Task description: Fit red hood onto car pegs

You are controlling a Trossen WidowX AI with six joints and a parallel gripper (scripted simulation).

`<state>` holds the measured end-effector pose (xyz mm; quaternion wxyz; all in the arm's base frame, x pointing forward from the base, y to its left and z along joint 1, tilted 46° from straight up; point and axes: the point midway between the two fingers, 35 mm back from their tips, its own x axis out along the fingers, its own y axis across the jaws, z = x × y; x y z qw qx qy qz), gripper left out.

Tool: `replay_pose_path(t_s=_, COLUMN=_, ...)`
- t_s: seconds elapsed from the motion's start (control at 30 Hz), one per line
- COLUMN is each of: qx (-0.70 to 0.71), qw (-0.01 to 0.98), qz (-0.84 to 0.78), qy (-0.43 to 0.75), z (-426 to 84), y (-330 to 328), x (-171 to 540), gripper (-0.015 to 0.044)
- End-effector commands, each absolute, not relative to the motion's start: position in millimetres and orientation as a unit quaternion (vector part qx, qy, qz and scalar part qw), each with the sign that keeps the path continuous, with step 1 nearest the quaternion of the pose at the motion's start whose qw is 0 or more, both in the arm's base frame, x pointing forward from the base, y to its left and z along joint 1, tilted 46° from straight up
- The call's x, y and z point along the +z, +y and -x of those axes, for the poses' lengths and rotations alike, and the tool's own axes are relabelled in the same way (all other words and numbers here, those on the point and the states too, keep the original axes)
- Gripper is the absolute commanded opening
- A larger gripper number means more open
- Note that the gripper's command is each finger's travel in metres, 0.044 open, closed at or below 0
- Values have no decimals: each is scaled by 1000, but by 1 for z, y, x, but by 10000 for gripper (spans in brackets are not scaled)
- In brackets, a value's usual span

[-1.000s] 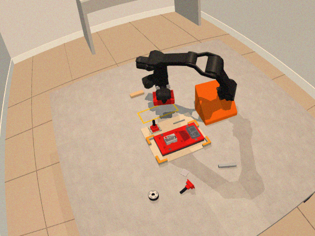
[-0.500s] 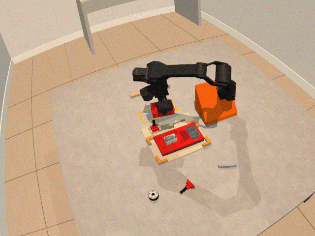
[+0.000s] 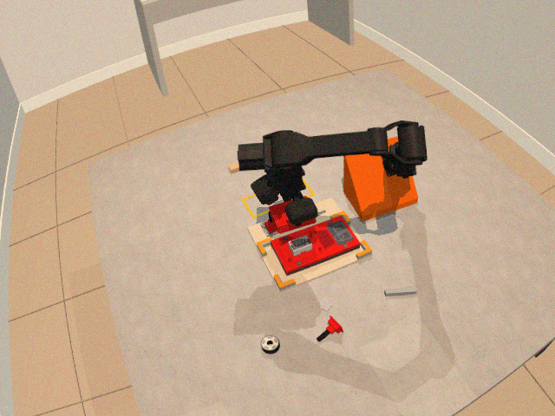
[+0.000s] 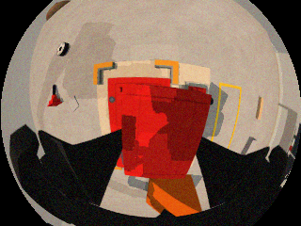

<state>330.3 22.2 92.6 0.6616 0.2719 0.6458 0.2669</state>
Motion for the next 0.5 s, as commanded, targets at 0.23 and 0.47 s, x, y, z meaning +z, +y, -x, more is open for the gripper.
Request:
replay_pose_path(t_s=0.23, qx=290, qw=669, qz=-259, qy=634, z=-330, y=46, x=117, gripper=0)
replay_pose_path(t_s=0.47, qx=290, qw=668, qz=-260, qy=634, z=-330, y=60, x=103, gripper=0)
